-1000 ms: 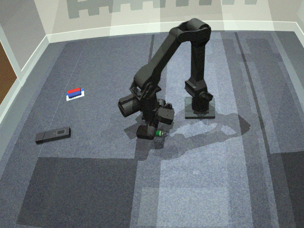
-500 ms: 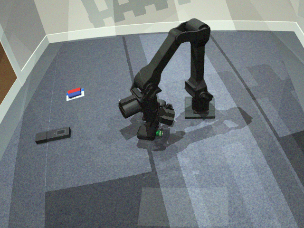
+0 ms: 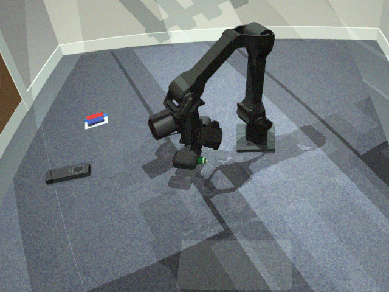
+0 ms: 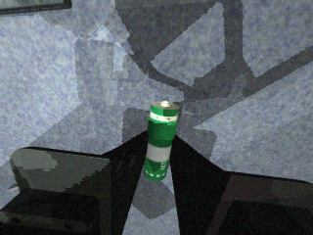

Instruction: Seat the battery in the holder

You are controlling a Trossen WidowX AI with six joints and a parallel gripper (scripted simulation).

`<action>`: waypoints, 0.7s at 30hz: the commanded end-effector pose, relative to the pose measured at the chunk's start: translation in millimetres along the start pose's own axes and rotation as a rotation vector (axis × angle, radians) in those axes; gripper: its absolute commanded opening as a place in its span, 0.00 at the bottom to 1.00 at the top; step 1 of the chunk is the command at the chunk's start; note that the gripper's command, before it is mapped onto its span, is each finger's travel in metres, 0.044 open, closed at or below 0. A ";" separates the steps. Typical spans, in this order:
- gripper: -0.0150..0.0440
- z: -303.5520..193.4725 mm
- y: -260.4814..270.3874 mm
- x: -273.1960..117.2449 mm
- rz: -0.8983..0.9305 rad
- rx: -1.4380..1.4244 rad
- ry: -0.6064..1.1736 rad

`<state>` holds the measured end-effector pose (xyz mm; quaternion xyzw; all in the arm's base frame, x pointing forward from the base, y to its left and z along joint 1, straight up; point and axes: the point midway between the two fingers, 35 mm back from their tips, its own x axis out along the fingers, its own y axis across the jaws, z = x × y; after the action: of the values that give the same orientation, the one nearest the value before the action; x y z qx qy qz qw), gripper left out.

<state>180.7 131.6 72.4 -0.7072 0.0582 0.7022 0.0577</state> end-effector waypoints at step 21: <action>0.37 -96.4 63.4 -24.4 -0.028 1.410 0.021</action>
<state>251.9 69.5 93.5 -0.5660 0.4274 0.5464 0.4453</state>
